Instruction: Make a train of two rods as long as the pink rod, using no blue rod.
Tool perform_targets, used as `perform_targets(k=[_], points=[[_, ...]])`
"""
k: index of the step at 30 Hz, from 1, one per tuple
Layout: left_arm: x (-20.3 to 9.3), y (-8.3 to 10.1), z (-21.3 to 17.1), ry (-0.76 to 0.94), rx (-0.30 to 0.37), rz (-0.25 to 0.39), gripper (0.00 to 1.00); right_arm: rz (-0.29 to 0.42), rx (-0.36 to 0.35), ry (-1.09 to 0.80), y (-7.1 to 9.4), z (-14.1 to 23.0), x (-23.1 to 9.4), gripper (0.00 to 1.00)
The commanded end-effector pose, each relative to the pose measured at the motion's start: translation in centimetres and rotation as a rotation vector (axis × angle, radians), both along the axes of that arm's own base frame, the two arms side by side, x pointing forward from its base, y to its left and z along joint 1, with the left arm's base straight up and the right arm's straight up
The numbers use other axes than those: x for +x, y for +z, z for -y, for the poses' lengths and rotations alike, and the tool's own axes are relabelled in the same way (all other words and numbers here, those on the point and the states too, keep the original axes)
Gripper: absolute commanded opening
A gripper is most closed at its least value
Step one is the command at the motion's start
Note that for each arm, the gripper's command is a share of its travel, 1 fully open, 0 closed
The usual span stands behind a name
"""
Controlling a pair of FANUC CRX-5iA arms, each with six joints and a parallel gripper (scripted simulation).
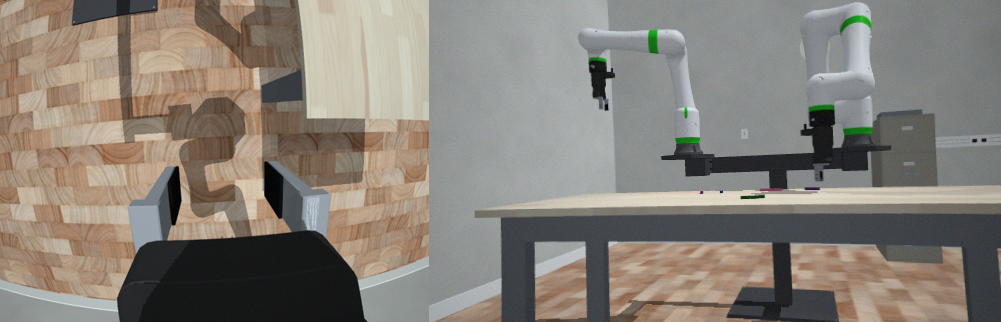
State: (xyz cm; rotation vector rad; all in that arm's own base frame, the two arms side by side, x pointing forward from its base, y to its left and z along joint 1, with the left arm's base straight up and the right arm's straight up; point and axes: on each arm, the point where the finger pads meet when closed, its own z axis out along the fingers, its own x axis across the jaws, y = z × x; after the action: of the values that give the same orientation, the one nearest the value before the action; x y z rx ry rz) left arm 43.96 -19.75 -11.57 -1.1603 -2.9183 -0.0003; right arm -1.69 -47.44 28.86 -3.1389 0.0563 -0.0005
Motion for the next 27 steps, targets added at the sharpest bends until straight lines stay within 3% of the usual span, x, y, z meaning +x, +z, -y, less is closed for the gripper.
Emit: perform_targets(k=[1, 8, 27], points=[[0.2, -1.2, 0.1, 0.000, -0.001, 0.002, 0.24, 0.000, -0.002, 0.000, 0.1, 0.0, 0.0, 1.00], [0.2, -2.5, 0.0, 0.000, -0.001, 0.002, 0.24, 0.000, -0.002, 0.000, 0.1, 0.0, 0.0, 1.00], [0.2, -2.6, 0.0, 0.000, -0.001, 0.002, 0.24, 0.000, -0.002, 0.000, 0.1, 0.0, 0.0, 1.00]])
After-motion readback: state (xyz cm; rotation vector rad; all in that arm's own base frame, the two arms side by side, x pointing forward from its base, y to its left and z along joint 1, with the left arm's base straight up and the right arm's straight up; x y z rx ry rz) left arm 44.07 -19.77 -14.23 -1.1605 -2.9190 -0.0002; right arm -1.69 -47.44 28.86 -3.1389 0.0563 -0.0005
